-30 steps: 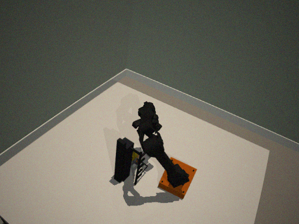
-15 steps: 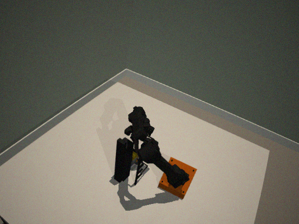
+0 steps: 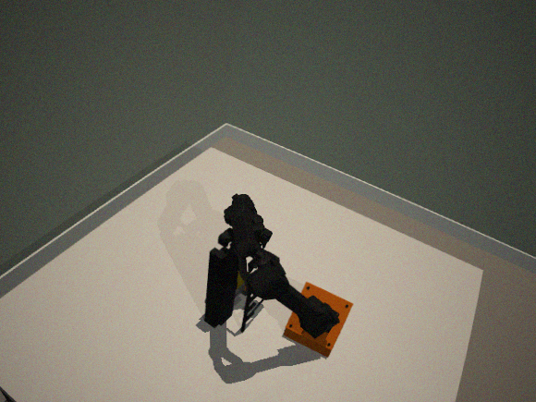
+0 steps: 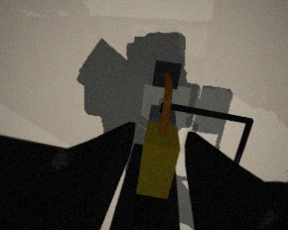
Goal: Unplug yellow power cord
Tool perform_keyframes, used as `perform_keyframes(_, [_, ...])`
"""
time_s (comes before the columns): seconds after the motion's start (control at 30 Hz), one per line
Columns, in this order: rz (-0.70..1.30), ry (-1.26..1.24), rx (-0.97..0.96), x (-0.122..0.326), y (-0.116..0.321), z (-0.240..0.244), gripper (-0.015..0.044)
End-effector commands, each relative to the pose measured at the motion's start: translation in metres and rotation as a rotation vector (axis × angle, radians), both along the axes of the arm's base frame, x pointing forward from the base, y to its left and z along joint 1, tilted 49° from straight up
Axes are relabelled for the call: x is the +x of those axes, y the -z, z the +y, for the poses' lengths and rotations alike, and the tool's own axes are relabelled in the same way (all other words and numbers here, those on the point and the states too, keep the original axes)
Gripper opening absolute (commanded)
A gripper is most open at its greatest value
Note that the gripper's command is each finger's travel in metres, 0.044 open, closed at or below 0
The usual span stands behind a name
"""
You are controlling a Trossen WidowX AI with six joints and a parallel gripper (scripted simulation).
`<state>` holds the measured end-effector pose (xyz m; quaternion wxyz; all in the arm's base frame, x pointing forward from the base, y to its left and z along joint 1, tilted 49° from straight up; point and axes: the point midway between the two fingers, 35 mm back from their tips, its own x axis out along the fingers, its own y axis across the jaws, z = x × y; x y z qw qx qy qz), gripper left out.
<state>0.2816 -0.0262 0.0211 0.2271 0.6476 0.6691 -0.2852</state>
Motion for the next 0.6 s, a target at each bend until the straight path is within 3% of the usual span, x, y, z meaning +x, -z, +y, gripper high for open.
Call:
perform_keyframes(0.0, [0.001, 0.003, 0.005, -0.001, -0.007, 0.007, 0.0160])
perform_keyframes(0.57, [0.002, 0.002, 0.006, -0.001, -0.014, 0.017, 0.0160])
